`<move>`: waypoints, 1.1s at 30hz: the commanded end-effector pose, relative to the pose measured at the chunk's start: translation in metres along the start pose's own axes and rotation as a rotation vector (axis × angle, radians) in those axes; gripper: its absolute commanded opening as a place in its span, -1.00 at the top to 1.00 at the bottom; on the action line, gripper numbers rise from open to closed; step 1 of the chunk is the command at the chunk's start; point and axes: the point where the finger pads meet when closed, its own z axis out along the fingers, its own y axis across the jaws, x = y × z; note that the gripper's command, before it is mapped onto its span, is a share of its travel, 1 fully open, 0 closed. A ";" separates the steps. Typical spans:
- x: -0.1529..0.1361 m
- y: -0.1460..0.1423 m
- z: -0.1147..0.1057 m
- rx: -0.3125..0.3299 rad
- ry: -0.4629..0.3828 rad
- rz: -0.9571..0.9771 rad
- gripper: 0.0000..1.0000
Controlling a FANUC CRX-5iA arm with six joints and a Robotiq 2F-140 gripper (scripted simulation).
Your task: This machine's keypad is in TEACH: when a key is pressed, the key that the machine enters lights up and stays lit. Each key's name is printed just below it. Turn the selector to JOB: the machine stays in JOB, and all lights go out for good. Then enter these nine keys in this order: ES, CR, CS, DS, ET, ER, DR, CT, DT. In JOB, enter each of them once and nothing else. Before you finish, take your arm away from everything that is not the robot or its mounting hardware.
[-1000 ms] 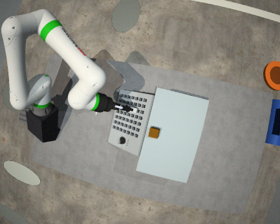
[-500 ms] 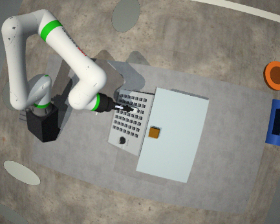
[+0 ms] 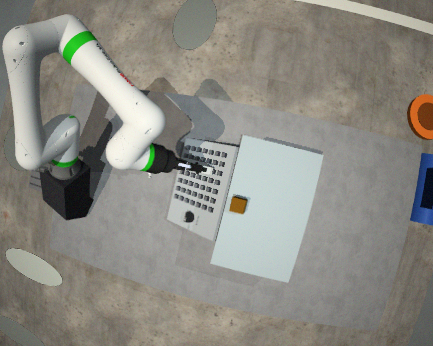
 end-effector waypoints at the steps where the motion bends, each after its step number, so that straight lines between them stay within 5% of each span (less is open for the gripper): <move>1: 0.000 0.000 0.001 0.000 0.000 0.000 1.00; 33: 0.000 0.000 0.013 0.000 0.000 0.000 1.00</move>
